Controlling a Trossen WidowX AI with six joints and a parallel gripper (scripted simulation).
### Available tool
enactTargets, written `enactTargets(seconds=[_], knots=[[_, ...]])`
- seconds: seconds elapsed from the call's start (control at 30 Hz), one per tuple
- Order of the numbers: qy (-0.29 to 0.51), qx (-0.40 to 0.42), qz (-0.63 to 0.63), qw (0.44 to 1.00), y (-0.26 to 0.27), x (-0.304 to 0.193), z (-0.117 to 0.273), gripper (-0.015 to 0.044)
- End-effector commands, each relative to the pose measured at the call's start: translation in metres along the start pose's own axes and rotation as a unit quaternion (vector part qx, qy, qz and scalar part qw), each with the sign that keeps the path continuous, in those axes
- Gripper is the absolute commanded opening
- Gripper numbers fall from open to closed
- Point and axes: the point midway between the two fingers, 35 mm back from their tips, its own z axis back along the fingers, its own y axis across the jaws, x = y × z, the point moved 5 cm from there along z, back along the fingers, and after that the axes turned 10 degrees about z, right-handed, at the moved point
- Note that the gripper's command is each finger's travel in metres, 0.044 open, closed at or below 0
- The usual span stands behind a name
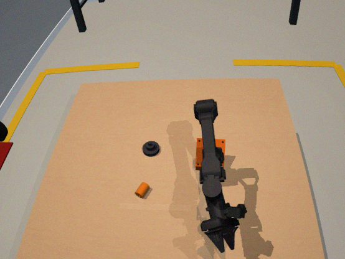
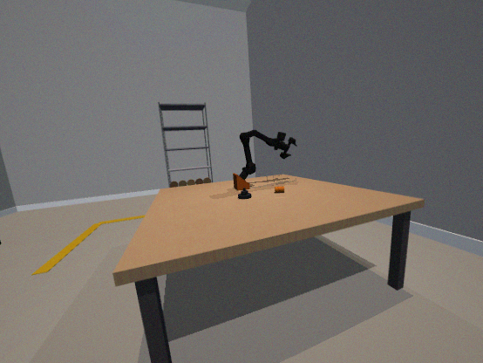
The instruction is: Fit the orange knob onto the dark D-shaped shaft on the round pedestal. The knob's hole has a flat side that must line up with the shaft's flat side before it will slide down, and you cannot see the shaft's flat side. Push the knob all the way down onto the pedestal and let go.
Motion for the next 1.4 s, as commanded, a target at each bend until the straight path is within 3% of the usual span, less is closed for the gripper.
enactTargets(seconds=[0.0, 0.27, 0.43, 0.57, 0.77, 0.97, 1.17, 1.37], knots=[[0.117, 0.089, -0.198, 0.969, 0.034, -0.052, -0.023, 0.0440], [0.295, 0.112, -0.433, 0.845, 0.068, -0.123, -0.021, 0.0440], [0.406, 0.079, -0.552, 0.724, 0.086, -0.170, -0.004, 0.0440], [0.490, 0.023, -0.635, 0.596, 0.098, -0.207, 0.019, 0.0440], [0.583, -0.121, -0.733, 0.329, 0.113, -0.259, 0.068, 0.0440], [0.599, -0.285, -0.746, 0.052, 0.120, -0.293, 0.121, 0.0440], [0.546, -0.444, -0.677, -0.217, 0.123, -0.314, 0.178, 0.0440], [0.427, -0.575, -0.527, -0.457, 0.122, -0.323, 0.237, 0.0440]])
